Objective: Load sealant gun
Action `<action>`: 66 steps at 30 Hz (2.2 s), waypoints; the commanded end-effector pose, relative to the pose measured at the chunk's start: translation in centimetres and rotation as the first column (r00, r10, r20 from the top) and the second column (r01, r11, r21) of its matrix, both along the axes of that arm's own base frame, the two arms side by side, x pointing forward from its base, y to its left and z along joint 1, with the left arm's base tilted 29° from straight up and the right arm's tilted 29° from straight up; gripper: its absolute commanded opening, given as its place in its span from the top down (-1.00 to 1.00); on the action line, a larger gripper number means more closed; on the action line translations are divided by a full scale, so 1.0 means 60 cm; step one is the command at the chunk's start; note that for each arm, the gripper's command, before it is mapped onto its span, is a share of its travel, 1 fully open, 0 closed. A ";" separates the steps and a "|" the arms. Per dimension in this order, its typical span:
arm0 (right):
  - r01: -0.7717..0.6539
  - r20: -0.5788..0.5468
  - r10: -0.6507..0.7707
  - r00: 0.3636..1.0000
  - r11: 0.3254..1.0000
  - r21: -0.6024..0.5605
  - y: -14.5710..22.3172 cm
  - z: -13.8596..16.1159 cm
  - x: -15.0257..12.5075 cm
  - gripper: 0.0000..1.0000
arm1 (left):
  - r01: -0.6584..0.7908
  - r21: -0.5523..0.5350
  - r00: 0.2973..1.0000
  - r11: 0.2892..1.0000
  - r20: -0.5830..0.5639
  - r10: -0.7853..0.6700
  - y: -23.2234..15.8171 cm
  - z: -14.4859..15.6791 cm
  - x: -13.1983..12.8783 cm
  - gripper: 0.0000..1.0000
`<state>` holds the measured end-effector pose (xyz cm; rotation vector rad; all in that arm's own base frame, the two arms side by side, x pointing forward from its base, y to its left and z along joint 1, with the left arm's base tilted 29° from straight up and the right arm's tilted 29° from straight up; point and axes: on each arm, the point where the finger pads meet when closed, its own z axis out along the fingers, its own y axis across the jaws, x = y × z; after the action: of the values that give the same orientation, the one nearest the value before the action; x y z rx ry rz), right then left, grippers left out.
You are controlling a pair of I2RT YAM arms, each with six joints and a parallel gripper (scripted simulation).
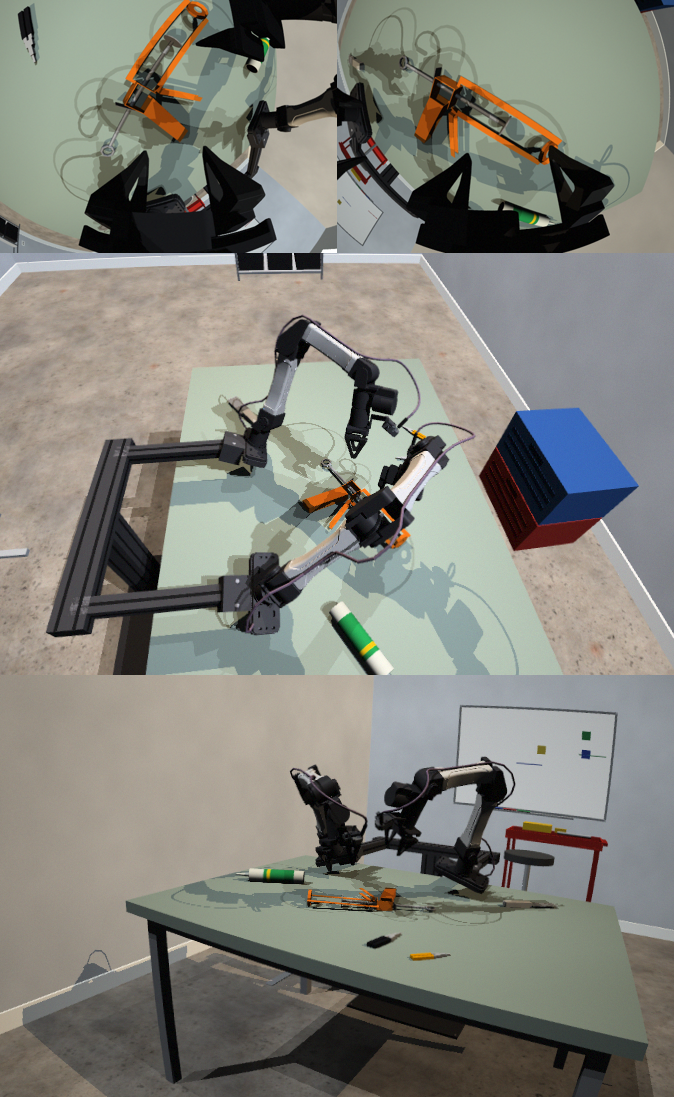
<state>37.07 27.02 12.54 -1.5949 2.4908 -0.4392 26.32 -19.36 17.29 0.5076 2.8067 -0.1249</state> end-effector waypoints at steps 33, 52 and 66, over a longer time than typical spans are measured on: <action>0.432 0.169 -0.437 0.883 0.899 0.070 0.133 -0.148 -0.056 -0.83 | -0.945 -0.265 0.247 0.193 -0.186 0.951 0.248 -0.079 -0.034 -0.23; 0.587 0.239 -0.604 0.760 0.796 0.148 0.158 -0.213 -0.072 -0.83 | -0.879 -0.297 -0.269 -0.374 -0.339 0.901 0.333 -0.139 -0.083 -0.23; 0.573 0.208 -0.575 0.791 0.816 0.078 0.134 -0.226 -0.081 -0.83 | -0.925 -0.264 -0.183 -0.272 -0.318 0.930 0.316 -0.128 -0.082 -0.23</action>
<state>31.77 36.88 0.08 -0.6872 2.7007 -0.5755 20.96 0.12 8.81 -1.9486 2.0080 -0.3204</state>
